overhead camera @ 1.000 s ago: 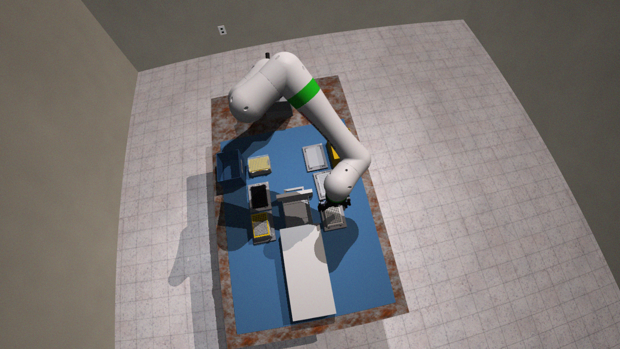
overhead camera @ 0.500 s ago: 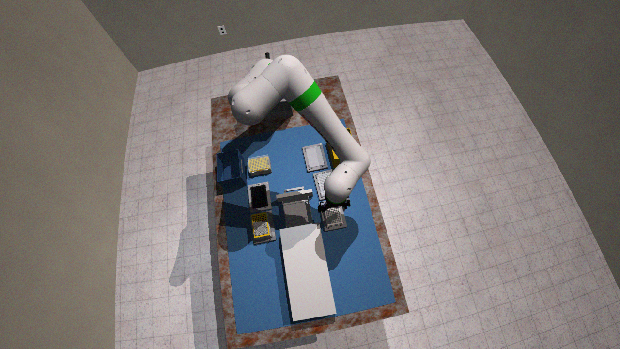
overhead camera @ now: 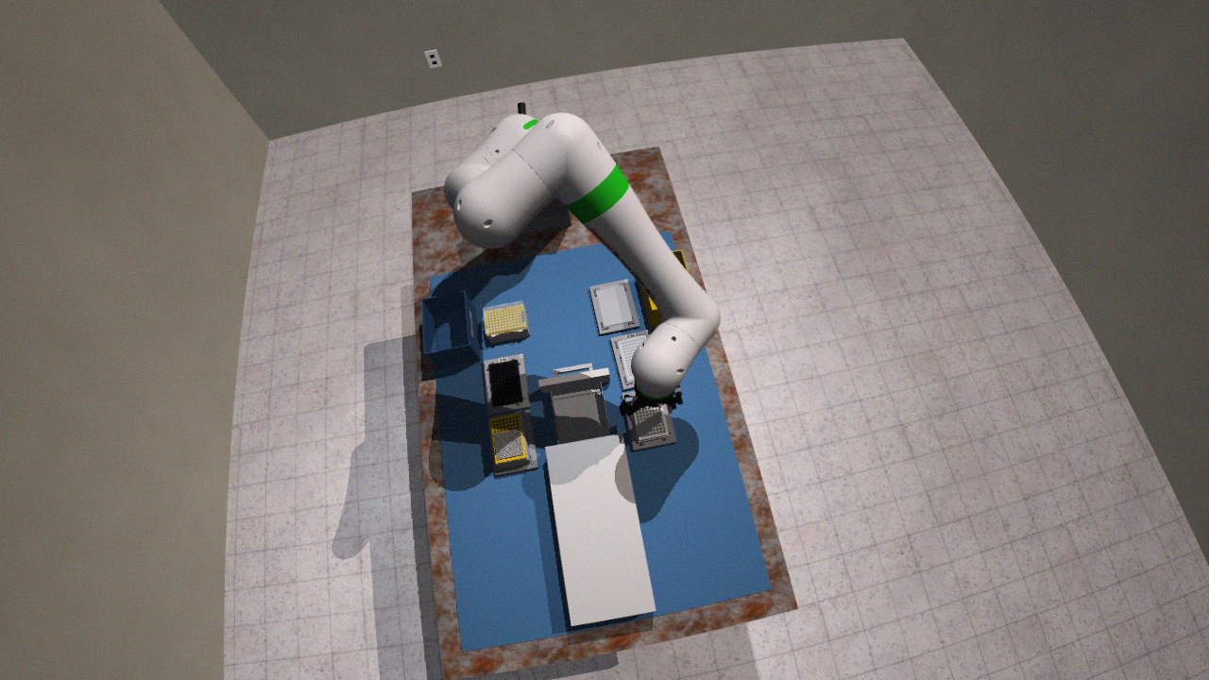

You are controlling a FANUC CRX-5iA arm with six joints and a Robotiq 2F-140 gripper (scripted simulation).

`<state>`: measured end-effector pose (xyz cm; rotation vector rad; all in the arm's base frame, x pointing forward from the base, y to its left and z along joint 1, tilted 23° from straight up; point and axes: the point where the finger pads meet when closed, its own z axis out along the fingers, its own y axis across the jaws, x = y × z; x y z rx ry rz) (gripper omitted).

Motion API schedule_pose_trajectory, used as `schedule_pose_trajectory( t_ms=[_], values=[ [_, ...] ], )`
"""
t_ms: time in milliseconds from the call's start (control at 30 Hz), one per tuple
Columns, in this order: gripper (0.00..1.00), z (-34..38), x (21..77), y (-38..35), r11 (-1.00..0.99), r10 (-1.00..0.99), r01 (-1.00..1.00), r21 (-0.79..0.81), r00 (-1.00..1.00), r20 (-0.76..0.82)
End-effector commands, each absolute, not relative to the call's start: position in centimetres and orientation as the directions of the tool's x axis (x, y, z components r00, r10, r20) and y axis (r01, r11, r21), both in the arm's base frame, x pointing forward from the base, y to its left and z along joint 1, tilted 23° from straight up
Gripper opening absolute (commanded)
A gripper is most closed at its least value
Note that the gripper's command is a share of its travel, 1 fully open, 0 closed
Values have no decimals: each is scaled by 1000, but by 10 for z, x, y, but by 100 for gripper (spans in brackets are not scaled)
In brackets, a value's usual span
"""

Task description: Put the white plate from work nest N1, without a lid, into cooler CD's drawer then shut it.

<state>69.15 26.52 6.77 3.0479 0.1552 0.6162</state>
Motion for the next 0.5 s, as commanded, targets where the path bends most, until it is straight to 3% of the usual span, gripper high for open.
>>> schedule_pose_trajectory(
  t_ms=[0,467],
  values=[
    [66,65,693,265,-995,103,92,47,917,386],
    [66,50,699,265,-995,103,92,47,917,386]
  ],
)
